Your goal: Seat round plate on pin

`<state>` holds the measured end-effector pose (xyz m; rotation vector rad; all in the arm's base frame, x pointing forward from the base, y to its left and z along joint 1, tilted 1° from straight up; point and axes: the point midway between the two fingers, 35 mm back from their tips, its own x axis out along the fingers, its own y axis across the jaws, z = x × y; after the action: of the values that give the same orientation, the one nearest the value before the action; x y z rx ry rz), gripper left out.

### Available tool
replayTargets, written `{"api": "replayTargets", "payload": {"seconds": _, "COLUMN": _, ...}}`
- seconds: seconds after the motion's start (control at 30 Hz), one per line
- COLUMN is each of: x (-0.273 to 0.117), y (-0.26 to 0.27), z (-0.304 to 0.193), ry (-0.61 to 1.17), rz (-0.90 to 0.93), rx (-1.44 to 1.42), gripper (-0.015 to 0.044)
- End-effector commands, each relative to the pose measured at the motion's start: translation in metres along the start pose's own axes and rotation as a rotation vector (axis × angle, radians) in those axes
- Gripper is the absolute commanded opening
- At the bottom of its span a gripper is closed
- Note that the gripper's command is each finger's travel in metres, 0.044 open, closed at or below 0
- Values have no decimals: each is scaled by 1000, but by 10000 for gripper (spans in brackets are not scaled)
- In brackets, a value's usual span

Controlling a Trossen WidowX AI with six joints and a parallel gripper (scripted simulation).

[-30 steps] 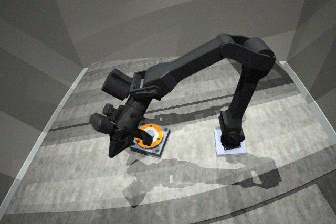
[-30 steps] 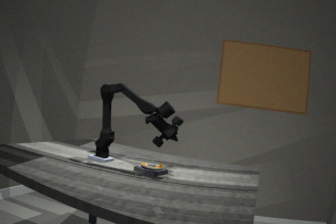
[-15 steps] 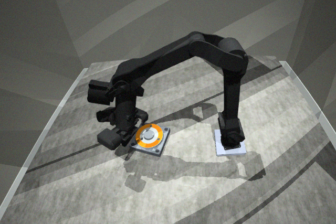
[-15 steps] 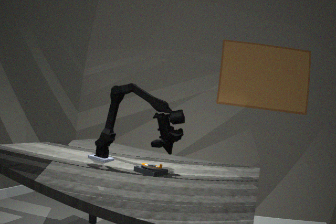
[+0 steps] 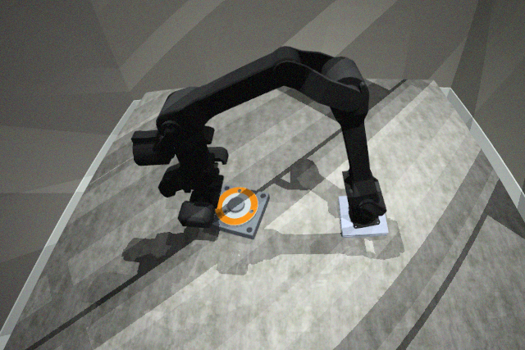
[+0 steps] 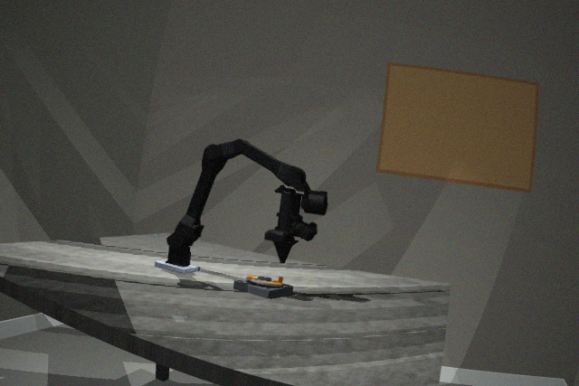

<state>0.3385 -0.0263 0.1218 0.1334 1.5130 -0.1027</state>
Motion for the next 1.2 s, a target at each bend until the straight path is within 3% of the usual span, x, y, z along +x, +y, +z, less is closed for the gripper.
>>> {"api": "replayTargets", "payload": {"seconds": 0.0, "x": 2, "y": -1, "z": 0, "ry": 4, "rz": -11, "rx": -14, "gripper": 0}}
{"api": "replayTargets", "payload": {"seconds": 0.37, "x": 47, "y": -1, "z": -1, "ry": 5, "rz": -11, "rx": -14, "gripper": 0}}
{"api": "replayTargets", "payload": {"seconds": 1.17, "x": 47, "y": -20, "z": 14, "ry": 3, "rz": -13, "rx": -14, "gripper": 0}}
